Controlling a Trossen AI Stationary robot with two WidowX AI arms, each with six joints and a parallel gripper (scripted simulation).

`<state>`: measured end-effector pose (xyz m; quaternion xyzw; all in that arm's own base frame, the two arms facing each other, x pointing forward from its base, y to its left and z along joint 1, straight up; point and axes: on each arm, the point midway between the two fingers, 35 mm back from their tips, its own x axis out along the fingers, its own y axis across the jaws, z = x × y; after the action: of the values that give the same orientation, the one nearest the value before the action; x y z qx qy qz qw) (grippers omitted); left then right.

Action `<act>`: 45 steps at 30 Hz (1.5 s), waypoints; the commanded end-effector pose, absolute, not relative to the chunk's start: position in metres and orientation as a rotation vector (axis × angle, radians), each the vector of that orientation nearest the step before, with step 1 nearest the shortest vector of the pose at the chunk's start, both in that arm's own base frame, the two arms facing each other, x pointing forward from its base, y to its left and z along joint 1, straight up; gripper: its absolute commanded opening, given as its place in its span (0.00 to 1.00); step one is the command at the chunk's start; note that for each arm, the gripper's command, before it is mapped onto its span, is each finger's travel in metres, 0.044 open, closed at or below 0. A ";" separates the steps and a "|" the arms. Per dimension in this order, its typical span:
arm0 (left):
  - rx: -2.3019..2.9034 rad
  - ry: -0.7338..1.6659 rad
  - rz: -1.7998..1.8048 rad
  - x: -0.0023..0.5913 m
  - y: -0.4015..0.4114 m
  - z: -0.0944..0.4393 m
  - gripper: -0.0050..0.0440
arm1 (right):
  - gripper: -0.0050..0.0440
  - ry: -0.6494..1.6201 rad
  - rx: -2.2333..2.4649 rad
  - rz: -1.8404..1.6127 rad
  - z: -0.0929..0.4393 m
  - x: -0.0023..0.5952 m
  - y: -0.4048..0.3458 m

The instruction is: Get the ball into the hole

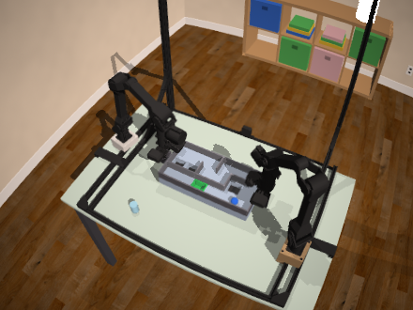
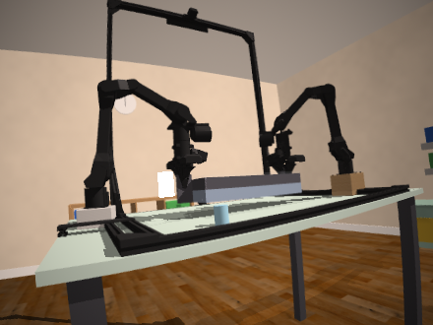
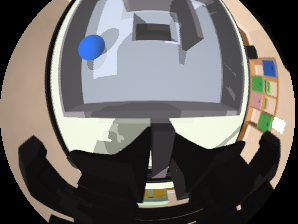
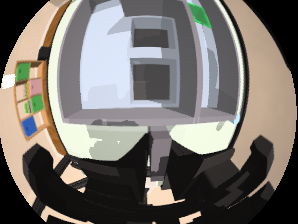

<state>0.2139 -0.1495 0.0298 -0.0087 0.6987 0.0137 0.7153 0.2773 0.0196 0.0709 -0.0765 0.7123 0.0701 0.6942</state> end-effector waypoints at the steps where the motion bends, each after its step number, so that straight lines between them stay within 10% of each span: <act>1: -0.031 1.567 0.016 0.214 -0.148 0.034 0.14 | 0.14 1.570 -0.154 0.169 0.067 0.278 0.019; 45: -0.039 1.615 0.008 0.216 -0.148 0.045 0.14 | 0.14 1.522 -0.143 0.179 0.056 0.276 0.019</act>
<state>0.2131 -0.1465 0.0396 -0.0160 0.7166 0.0047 0.6972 0.2784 0.0185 0.0588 -0.0657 0.6965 0.0786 0.7102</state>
